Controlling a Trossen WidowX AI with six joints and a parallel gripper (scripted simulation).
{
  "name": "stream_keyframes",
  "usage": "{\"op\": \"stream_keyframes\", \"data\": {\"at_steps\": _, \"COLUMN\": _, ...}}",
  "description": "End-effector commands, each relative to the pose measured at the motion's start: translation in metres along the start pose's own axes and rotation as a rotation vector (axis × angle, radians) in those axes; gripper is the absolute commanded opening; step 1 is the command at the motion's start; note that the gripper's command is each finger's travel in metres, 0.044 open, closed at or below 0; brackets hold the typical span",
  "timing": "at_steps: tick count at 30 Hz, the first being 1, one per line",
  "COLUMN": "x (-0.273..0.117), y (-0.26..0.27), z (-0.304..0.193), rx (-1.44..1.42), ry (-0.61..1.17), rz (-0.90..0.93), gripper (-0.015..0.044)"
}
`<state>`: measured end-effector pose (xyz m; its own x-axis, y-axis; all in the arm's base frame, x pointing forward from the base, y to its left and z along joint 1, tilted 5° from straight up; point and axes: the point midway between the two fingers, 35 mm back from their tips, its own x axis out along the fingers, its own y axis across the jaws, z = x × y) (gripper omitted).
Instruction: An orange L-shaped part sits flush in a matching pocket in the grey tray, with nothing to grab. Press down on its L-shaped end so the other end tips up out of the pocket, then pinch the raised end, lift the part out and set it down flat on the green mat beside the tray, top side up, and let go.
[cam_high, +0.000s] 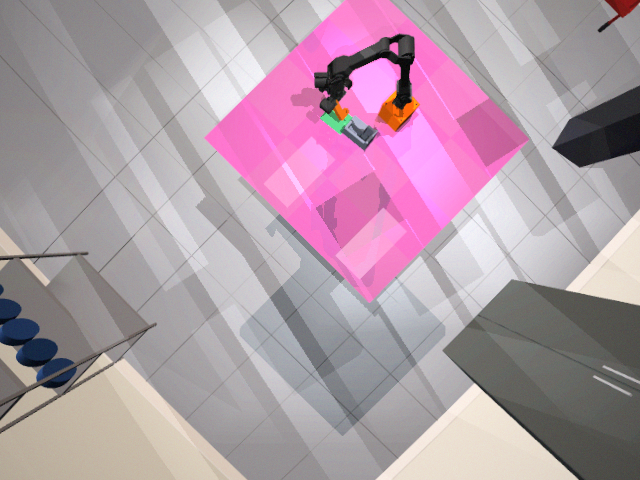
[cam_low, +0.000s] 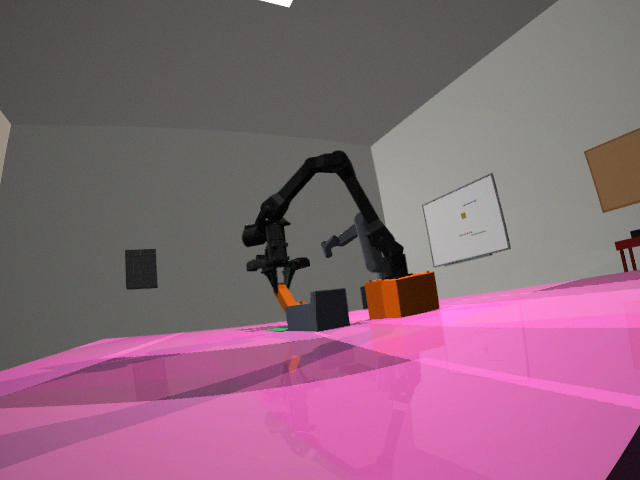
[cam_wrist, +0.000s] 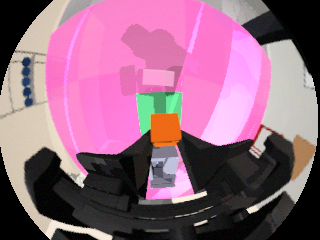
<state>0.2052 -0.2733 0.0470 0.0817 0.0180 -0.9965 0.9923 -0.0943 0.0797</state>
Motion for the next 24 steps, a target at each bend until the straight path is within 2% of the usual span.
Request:
{"op": "stream_keyframes", "data": {"at_steps": 1, "x": 0.007, "y": -0.001, "z": -0.001, "rx": 0.005, "ry": 0.005, "rz": -0.001, "gripper": 0.0000}}
{"op": "stream_keyframes", "data": {"at_steps": 24, "x": 0.032, "y": -0.001, "z": -0.002, "rx": 0.005, "ry": 0.006, "rz": -0.001, "gripper": 0.0000}}
